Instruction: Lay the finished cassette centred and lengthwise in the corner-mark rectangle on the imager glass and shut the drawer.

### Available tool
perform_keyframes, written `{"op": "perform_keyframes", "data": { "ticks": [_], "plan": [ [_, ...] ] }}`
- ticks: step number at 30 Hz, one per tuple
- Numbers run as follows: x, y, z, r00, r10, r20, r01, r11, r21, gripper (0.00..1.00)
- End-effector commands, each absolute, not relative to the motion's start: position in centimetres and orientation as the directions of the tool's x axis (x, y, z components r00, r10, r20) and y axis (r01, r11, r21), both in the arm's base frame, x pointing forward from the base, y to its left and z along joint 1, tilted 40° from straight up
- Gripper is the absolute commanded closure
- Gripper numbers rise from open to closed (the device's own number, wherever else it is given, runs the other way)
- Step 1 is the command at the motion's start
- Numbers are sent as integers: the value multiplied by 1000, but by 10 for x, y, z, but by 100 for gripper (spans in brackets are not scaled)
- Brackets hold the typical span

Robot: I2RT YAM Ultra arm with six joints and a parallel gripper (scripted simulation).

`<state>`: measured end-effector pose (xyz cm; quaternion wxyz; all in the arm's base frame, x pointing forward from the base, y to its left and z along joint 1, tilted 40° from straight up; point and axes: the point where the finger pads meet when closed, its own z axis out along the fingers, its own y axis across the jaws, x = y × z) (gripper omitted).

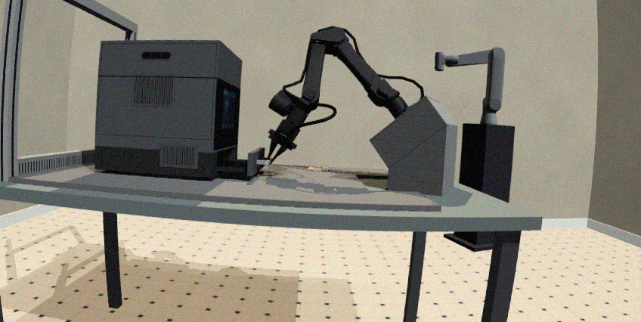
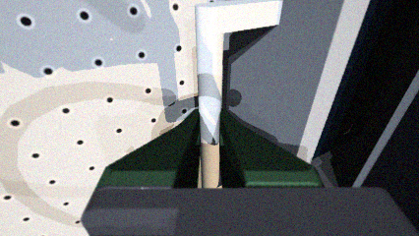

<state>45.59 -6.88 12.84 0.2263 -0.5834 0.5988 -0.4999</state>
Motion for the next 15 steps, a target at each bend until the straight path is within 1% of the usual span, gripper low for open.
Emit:
{"op": "perform_keyframes", "data": {
  "ticks": [1, 15],
  "plan": [
    [442, -64, 123, -220, -924, 313, -494, -171, -852, 100],
    [437, -64, 119, -220, -924, 313, -495, -171, -852, 100]
  ]
}}
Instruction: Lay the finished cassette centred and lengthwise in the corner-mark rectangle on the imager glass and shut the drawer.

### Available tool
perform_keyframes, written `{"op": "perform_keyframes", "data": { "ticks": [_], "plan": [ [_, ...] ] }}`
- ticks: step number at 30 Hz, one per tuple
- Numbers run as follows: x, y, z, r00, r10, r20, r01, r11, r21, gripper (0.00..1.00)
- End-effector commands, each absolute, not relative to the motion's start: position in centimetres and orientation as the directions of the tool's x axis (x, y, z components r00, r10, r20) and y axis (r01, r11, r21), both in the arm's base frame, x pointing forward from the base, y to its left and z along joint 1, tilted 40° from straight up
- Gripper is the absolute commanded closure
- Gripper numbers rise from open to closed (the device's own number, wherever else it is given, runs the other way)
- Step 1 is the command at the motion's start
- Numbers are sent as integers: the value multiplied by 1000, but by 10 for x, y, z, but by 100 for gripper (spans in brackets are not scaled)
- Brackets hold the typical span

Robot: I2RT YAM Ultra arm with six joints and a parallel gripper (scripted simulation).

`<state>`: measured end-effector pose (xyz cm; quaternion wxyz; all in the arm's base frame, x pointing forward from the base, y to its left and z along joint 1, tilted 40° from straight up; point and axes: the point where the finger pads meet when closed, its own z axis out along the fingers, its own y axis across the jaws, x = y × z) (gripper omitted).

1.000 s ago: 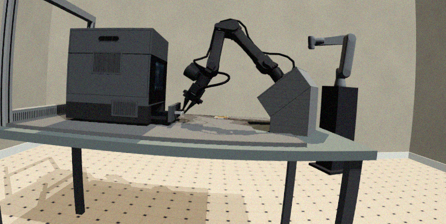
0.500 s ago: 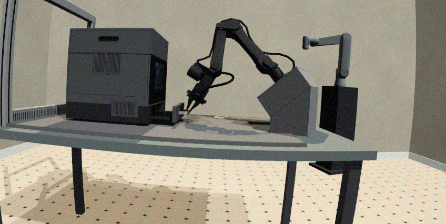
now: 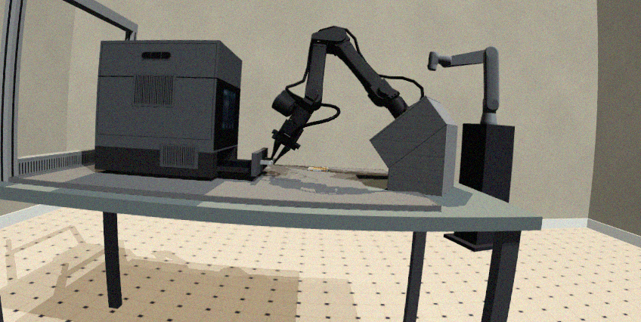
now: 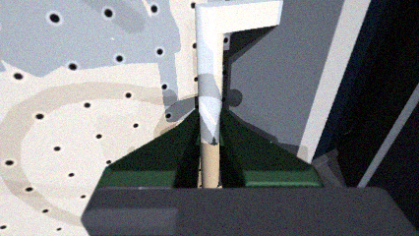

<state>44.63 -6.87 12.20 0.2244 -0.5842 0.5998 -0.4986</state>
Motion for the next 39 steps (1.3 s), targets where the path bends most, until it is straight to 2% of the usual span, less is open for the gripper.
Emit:
{"op": "perform_keyframes", "data": {
  "ticks": [1, 32, 33, 39],
  "plan": [
    [437, -64, 119, -220, -924, 313, -495, -171, -852, 100],
    [437, -64, 119, -220, -924, 313, -495, -171, -852, 100],
    [447, -64, 137, -233, -924, 304, -486, -160, -859, 100],
    [440, -64, 132, -233, -923, 305, -573, -123, -811, 100]
  ]
}}
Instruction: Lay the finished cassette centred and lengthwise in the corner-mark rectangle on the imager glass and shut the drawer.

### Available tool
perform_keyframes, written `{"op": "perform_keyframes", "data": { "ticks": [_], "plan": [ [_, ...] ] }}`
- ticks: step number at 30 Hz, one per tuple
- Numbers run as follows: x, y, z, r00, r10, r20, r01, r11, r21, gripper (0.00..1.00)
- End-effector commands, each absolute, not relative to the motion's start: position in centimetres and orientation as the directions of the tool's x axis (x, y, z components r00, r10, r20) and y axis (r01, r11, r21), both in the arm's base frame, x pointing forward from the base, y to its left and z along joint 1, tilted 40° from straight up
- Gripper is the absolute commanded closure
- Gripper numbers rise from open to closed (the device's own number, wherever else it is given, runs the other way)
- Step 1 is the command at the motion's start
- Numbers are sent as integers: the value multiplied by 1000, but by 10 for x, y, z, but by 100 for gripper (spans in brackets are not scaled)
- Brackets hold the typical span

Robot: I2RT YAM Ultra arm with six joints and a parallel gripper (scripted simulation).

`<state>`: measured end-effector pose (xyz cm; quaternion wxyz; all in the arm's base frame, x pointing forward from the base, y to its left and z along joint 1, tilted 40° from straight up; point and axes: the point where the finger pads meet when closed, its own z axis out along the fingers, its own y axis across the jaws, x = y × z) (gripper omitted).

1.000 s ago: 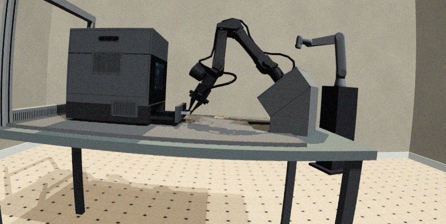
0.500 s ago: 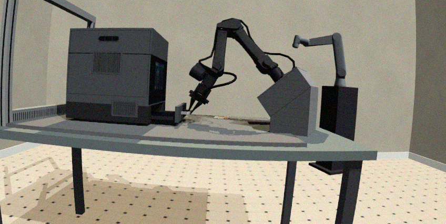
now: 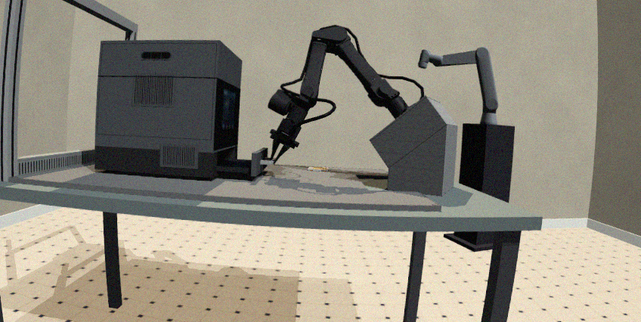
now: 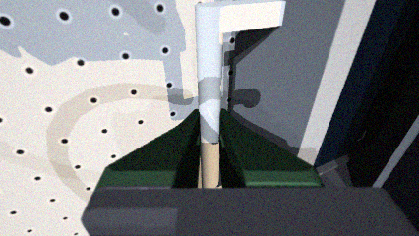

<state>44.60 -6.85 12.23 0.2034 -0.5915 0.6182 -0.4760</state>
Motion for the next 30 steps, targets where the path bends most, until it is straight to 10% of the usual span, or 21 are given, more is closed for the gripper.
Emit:
{"op": "perform_keyframes", "data": {
  "ticks": [1, 30],
  "plan": [
    [439, -64, 131, -233, -923, 305, -573, -123, -811, 100],
    [400, -64, 94, -220, -923, 315, -608, -122, -784, 100]
  ]
}}
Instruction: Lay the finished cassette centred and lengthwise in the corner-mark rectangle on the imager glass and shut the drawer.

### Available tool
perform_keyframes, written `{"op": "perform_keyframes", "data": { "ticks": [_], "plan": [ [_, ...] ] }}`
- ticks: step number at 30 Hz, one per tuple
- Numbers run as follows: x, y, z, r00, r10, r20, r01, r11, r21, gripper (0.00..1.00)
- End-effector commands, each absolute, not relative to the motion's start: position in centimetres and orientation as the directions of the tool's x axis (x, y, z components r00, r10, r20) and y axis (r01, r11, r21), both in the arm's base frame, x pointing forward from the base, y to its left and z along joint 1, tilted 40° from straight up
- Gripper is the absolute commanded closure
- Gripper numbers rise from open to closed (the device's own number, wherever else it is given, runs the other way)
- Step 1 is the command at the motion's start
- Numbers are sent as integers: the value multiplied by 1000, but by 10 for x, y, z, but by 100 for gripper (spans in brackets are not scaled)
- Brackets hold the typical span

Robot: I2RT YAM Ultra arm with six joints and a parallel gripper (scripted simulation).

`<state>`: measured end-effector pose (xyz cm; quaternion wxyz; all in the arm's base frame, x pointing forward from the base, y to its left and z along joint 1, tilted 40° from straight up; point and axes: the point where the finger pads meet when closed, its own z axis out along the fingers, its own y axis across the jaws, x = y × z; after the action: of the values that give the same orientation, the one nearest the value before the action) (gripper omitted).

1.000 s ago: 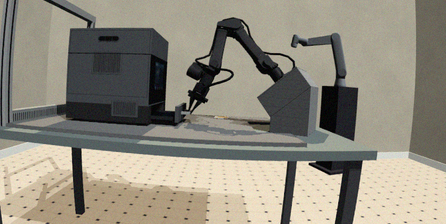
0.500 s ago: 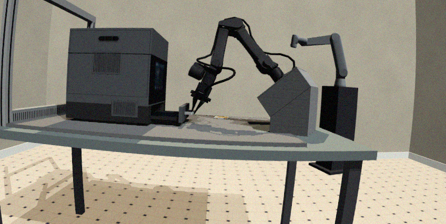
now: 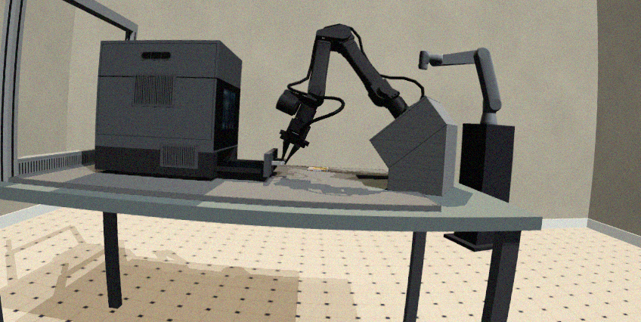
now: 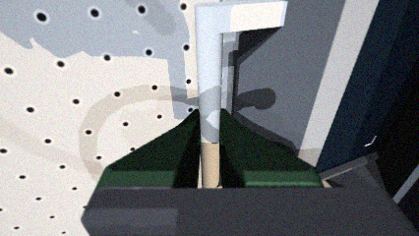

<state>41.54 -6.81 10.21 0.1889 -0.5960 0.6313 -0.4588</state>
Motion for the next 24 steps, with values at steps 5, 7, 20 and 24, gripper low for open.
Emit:
{"op": "perform_keyframes", "data": {
  "ticks": [5, 7, 20, 24],
  "plan": [
    [395, -64, 90, -220, -923, 315, -608, -122, -784, 100],
    [393, -64, 89, -220, -923, 315, -609, -122, -784, 100],
    [393, -64, 89, -220, -923, 315, -609, -122, -784, 100],
    [393, -64, 89, -220, -923, 315, -609, -122, -784, 100]
  ]
}}
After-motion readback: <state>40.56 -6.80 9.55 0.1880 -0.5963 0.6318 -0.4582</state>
